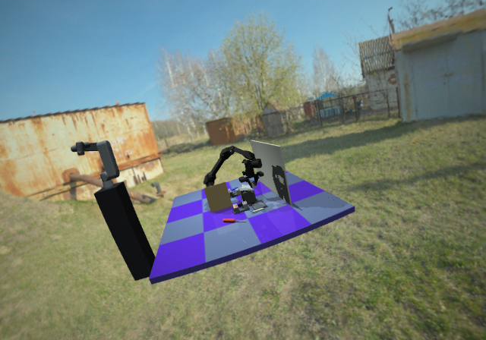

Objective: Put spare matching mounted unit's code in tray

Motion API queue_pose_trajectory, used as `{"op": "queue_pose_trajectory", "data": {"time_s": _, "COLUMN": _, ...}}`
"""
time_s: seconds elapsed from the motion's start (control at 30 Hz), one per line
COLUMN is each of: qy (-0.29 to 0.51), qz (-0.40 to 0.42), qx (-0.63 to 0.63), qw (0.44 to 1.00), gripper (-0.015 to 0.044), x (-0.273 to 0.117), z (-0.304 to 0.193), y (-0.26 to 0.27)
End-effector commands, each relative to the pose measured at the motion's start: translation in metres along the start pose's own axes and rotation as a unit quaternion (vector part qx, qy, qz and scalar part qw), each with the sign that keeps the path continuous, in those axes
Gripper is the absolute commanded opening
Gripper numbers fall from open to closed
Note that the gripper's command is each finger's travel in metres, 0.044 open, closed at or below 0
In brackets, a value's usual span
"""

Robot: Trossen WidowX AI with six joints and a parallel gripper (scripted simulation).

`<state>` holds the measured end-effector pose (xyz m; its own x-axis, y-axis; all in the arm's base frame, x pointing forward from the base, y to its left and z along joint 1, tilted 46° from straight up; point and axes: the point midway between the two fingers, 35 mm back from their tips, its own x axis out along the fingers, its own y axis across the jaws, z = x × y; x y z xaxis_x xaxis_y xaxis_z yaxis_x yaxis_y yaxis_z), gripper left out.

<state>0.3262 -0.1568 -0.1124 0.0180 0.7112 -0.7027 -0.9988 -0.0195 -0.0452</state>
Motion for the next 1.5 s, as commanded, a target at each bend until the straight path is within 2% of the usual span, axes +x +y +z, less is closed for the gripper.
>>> {"op": "queue_pose_trajectory", "data": {"time_s": 0.0, "qy": 0.007, "qz": -0.003, "qx": -0.008, "qw": 1.000, "gripper": 0.0000, "x": -0.005, "z": -0.002, "y": -0.004}}
{"op": "queue_pose_trajectory", "data": {"time_s": 1.47, "qy": 0.009, "qz": -0.004, "qx": -0.008, "qw": 1.000, "gripper": 0.0000, "x": 0.053, "z": -0.006, "y": -0.011}}
